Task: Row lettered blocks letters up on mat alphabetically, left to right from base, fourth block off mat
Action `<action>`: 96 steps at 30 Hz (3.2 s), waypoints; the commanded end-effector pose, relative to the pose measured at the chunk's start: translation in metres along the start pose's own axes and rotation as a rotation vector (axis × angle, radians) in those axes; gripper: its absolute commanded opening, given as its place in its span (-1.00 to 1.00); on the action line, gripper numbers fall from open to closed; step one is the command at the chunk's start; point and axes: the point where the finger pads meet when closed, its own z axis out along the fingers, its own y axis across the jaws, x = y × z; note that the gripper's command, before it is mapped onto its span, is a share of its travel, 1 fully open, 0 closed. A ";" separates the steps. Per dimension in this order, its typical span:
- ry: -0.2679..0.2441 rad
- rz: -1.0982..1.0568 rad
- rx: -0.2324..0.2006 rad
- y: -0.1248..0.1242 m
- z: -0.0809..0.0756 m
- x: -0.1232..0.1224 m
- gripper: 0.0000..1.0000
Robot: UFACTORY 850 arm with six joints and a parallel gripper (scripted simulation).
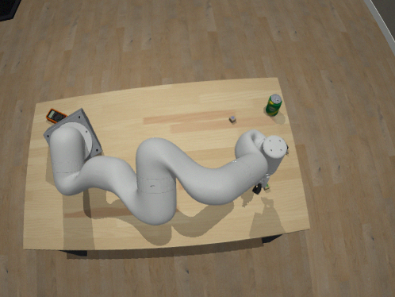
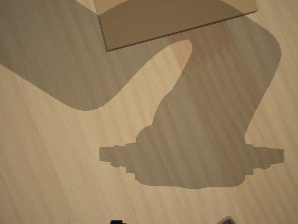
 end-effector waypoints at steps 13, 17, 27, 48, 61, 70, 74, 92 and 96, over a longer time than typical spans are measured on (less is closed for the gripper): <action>-0.016 -0.314 -0.039 -0.031 -0.009 0.144 1.00; -0.009 -0.392 -0.055 -0.039 -0.010 0.186 1.00; -0.008 -0.407 -0.059 -0.041 -0.010 0.194 1.00; -0.008 -0.406 -0.059 -0.038 0.039 0.195 0.28; -0.008 -0.406 -0.059 -0.038 0.039 0.195 0.28; -0.008 -0.406 -0.059 -0.038 0.039 0.195 0.28; -0.008 -0.406 -0.059 -0.038 0.040 0.195 0.28; -0.008 -0.406 -0.058 -0.038 0.054 0.195 0.28; -0.008 -0.406 -0.058 -0.037 0.060 0.195 0.28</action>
